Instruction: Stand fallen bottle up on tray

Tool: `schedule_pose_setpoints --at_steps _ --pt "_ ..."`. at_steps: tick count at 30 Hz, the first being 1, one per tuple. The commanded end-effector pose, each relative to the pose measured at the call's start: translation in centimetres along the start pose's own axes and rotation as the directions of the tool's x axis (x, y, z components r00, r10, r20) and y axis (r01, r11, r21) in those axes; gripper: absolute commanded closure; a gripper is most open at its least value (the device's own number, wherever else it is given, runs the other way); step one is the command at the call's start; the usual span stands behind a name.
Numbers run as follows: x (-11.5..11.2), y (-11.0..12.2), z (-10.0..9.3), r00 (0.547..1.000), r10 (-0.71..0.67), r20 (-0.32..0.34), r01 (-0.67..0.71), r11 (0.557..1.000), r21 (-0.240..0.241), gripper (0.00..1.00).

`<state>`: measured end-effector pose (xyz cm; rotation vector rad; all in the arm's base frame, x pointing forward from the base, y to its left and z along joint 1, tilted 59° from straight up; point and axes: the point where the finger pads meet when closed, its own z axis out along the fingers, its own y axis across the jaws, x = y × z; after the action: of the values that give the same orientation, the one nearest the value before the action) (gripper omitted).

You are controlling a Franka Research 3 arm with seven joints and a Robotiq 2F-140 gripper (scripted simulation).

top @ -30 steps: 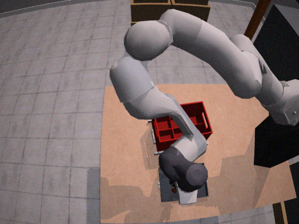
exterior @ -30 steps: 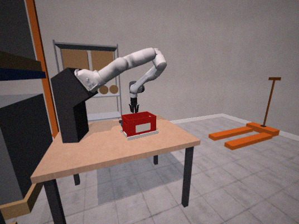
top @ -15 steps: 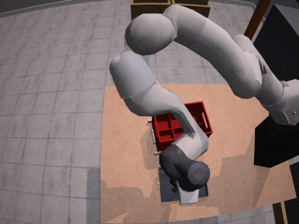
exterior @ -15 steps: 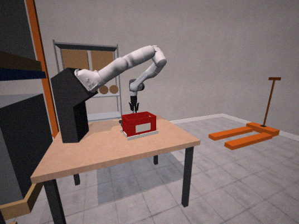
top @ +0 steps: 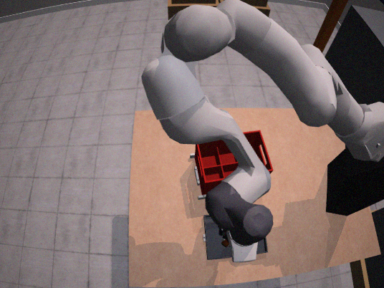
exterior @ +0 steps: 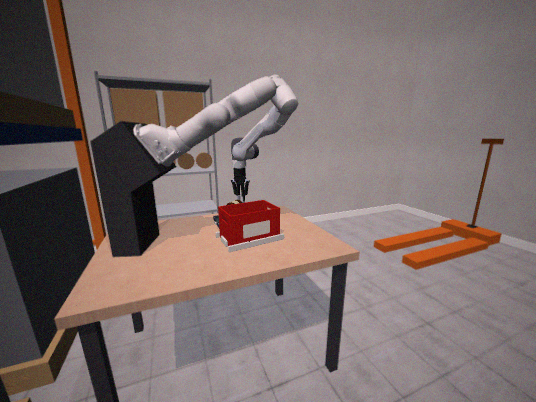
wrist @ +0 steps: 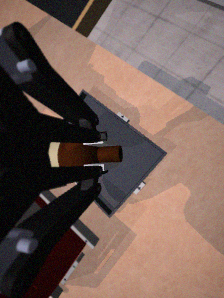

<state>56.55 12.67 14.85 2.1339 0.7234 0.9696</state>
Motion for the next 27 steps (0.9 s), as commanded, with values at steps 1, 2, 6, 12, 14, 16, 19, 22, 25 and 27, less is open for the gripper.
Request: schedule_pose_setpoints --at_steps 1,2,6,12,14,16,19,22,25,27 --pt "0.0 -0.6 -1.0 1.000 -0.004 0.002 0.004 1.000 0.016 1.00" --pt "0.0 -0.6 -1.2 1.000 -0.004 0.002 0.004 1.000 0.016 1.00" --pt "0.0 -0.6 -1.6 1.000 -0.004 0.002 0.004 1.000 0.016 1.00" --pt "0.0 -0.6 -2.7 1.000 -0.004 0.002 0.004 1.000 0.016 1.00" --pt "0.0 -0.6 -3.1 1.000 -0.004 0.002 0.004 1.000 0.016 1.00" --pt "0.0 -0.6 -3.4 1.000 -0.004 0.002 0.004 1.000 0.016 1.00" --pt "0.0 -0.6 -3.9 1.000 -0.004 0.002 0.004 1.000 0.016 1.00" --pt "0.0 -0.6 -4.1 1.000 -0.004 0.002 0.004 1.000 0.016 1.00" --pt "0.0 -0.5 -4.6 1.000 -0.004 0.002 0.004 1.000 0.016 1.00" --pt "0.0 -0.5 -4.9 1.000 -0.004 0.002 0.004 1.000 0.016 1.00"
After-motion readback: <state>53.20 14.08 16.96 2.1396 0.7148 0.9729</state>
